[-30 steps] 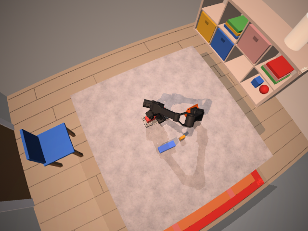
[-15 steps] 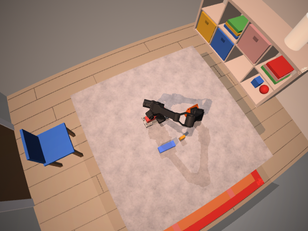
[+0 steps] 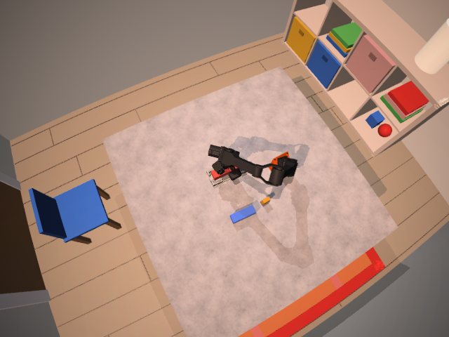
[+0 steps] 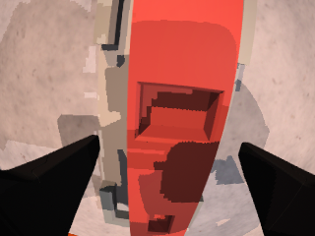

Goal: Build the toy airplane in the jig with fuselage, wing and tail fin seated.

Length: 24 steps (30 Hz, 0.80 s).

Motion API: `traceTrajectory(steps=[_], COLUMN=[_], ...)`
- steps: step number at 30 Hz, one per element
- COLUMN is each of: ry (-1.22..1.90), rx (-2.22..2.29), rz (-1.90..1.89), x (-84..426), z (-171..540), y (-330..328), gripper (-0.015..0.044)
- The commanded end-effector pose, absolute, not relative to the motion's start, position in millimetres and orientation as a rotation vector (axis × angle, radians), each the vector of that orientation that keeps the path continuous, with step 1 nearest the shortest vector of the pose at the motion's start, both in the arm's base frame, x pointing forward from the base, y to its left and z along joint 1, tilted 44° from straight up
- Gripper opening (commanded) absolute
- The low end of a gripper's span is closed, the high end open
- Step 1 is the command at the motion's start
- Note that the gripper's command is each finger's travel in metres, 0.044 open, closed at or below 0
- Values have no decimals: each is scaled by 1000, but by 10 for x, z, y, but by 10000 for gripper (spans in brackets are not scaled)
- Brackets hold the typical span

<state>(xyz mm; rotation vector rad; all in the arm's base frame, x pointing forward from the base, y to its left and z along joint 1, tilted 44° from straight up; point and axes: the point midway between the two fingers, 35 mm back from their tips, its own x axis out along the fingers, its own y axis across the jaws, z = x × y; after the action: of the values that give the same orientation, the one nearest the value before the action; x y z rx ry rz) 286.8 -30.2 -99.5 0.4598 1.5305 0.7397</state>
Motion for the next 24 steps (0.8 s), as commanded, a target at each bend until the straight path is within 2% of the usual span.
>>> traceTrajectory(steps=[1, 7, 17, 24], ry=[1529, 1530, 1556, 1558], rx=[458, 464, 511, 495], rz=[737, 729, 683, 651], x=[2901, 2978, 2999, 3307], z=[-922, -251, -263, 361], y=[-386, -1021, -1040, -325], gripper=[440, 440, 440, 440])
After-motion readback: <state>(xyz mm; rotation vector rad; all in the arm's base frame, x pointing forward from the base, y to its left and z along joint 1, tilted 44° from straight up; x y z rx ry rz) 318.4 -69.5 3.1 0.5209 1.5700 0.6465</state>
